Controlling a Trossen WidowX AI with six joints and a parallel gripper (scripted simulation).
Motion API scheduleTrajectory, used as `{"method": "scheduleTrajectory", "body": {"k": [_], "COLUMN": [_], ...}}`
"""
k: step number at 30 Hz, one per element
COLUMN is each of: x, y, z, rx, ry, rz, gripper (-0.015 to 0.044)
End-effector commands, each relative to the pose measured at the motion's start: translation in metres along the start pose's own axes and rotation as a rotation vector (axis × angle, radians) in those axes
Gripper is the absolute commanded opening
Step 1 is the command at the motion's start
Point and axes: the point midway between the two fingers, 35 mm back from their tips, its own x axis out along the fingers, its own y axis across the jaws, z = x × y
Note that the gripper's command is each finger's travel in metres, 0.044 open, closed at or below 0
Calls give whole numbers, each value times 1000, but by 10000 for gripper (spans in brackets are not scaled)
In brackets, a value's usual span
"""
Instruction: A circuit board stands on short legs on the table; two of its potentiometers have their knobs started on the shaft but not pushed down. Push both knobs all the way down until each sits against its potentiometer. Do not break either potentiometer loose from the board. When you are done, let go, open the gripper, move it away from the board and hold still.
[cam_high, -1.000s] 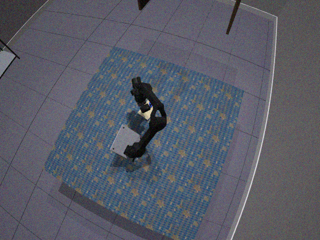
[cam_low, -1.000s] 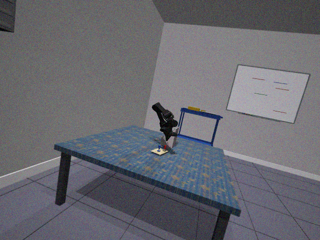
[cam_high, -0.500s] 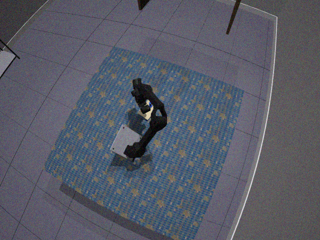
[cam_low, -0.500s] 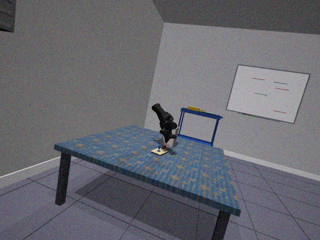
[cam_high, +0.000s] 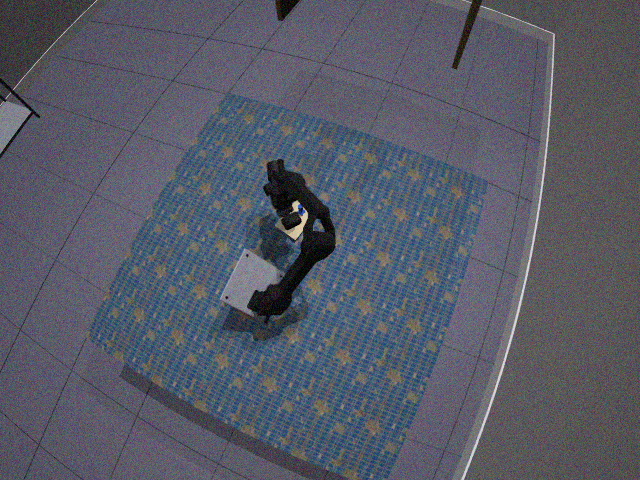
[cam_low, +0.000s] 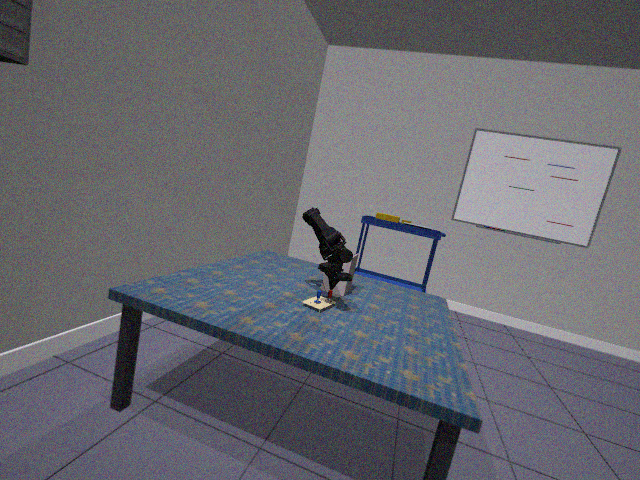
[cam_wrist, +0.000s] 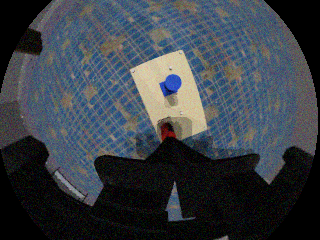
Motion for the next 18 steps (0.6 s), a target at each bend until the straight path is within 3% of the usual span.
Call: {"method": "scheduleTrajectory", "body": {"k": [1, 18], "x": [0, 4], "y": [0, 0], "z": [0, 0], "rx": [-4, -4], "ry": [-6, -6], "rz": [0, 0], "gripper": [0, 0]}}
